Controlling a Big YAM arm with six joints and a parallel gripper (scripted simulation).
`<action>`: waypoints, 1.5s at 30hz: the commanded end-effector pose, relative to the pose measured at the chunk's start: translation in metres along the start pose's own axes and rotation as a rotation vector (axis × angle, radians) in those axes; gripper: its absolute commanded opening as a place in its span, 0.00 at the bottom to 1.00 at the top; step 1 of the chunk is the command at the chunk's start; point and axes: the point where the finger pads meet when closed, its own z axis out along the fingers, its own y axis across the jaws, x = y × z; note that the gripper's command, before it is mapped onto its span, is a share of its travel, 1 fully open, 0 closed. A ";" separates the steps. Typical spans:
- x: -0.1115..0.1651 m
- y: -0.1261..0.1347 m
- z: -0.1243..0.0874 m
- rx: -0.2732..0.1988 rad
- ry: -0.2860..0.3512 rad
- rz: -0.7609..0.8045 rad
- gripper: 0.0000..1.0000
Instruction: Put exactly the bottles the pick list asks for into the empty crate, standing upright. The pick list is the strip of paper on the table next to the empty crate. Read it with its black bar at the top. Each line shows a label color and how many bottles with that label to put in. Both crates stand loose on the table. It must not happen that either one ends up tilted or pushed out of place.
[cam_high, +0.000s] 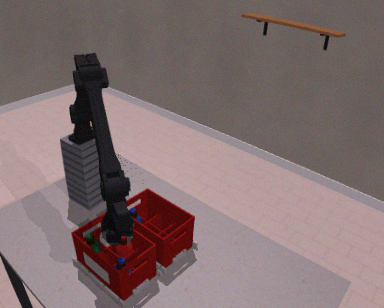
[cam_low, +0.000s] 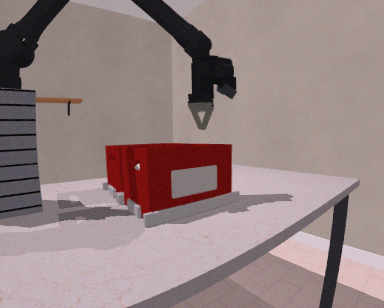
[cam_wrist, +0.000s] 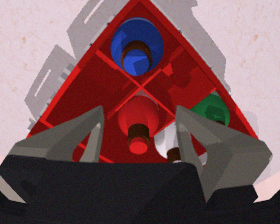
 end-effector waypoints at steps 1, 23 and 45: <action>-0.032 -0.001 -0.008 -0.010 -0.017 -0.014 0.61; -0.029 -0.002 0.006 -0.007 -0.008 -0.022 0.61; -0.048 0.006 0.011 -0.024 -0.056 -0.022 0.61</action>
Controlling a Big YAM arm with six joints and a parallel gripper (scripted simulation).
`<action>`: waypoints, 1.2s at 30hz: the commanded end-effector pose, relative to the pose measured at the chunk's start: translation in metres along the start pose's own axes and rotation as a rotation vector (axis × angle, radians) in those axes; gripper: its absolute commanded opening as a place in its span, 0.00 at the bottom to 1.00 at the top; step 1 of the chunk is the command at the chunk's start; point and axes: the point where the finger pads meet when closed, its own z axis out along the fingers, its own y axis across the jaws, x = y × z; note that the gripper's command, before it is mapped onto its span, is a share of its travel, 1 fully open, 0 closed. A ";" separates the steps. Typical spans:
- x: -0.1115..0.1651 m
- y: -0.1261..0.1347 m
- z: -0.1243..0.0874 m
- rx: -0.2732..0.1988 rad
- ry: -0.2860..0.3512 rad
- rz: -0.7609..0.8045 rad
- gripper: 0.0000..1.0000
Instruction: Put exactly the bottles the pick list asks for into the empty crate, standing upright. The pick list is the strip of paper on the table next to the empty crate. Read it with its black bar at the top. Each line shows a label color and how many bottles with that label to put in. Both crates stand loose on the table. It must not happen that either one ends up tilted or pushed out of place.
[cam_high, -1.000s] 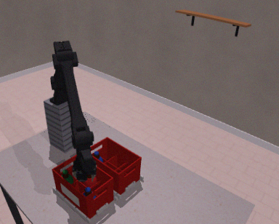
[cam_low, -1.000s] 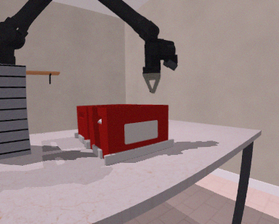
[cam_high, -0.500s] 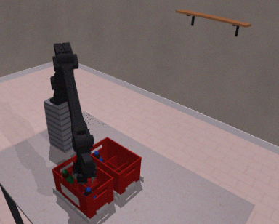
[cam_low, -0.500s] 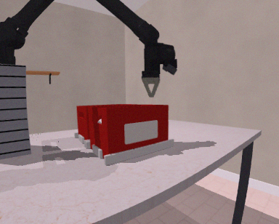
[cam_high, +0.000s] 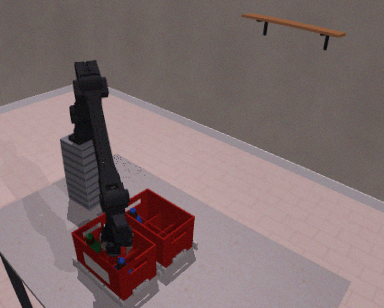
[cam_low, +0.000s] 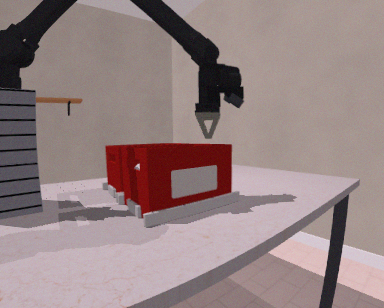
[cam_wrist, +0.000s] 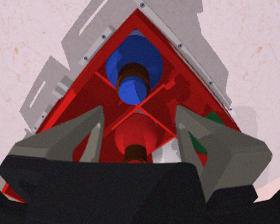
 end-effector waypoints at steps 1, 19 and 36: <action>-0.029 0.008 -0.017 -0.027 -0.068 -0.013 0.61; -0.009 0.002 0.023 -0.011 -0.020 -0.013 0.61; -0.025 0.008 0.025 -0.025 -0.060 -0.014 0.61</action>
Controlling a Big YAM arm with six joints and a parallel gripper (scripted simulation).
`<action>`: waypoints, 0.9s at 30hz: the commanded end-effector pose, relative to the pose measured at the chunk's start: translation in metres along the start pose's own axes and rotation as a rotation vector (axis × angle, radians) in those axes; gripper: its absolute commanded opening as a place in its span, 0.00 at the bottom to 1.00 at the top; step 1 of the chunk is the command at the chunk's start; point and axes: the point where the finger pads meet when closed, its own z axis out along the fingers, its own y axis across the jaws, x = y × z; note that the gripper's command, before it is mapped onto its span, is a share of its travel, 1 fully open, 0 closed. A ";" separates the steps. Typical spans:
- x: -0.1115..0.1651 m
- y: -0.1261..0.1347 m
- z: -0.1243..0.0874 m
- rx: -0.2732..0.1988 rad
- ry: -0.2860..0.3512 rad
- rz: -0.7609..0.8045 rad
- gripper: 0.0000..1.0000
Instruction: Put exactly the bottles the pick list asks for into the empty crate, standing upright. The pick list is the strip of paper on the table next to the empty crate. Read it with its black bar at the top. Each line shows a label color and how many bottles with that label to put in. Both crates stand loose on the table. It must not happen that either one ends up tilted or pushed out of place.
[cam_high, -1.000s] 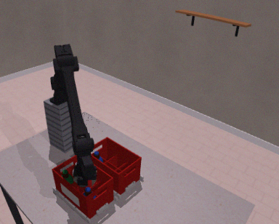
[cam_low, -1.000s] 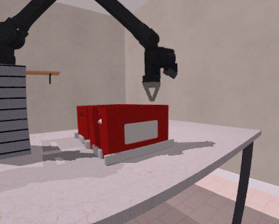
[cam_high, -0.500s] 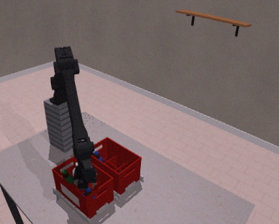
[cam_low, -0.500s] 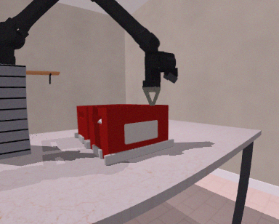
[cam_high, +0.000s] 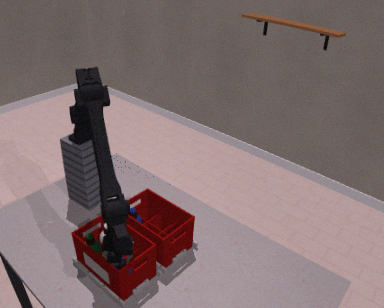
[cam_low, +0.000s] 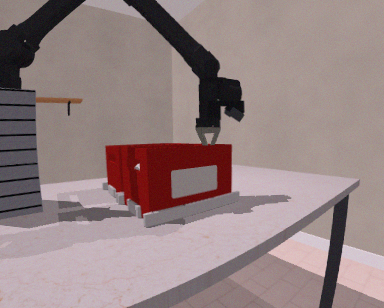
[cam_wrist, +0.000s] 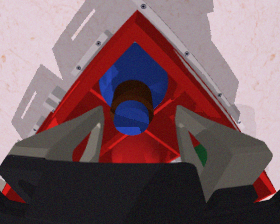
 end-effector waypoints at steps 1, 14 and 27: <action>-0.023 0.007 -0.010 -0.022 -0.052 -0.014 0.61; -0.035 0.012 -0.018 -0.033 -0.085 -0.015 0.61; -0.017 0.006 0.001 -0.015 -0.036 -0.005 0.00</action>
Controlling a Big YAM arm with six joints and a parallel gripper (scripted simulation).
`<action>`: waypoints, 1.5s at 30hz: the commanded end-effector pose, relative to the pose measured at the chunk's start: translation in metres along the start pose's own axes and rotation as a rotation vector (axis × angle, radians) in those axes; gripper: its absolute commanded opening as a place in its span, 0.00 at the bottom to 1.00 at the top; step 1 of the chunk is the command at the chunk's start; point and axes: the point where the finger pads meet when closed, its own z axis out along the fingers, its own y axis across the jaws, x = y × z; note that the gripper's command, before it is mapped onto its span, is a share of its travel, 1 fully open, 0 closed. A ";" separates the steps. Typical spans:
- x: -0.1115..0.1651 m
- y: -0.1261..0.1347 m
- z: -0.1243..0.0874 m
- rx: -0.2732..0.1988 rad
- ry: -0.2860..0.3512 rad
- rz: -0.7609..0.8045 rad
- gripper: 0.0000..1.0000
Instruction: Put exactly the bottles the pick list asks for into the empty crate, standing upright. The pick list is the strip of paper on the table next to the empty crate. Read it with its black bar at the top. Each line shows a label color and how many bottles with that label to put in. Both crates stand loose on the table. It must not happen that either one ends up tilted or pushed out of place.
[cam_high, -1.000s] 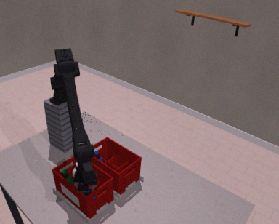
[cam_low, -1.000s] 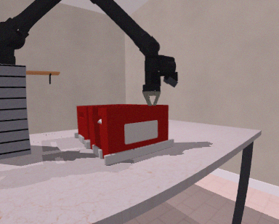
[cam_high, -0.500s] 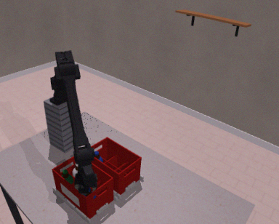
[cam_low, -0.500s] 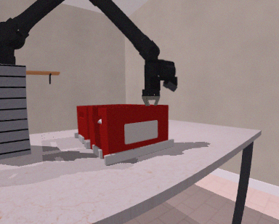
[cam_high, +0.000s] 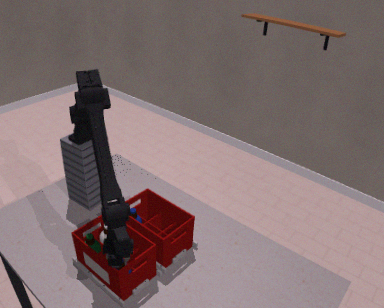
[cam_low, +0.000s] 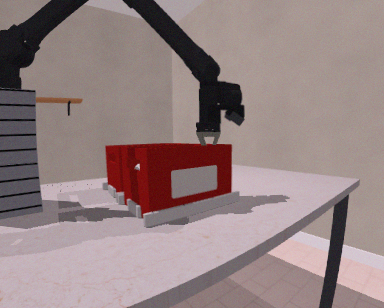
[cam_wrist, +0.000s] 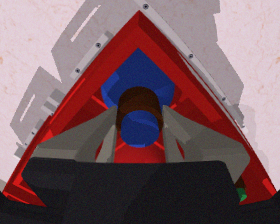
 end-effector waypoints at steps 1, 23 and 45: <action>-0.017 0.005 -0.011 -0.009 -0.037 -0.004 0.00; -0.017 0.005 -0.011 -0.009 -0.037 -0.004 0.00; -0.021 0.007 -0.033 -0.012 -0.049 -0.016 0.00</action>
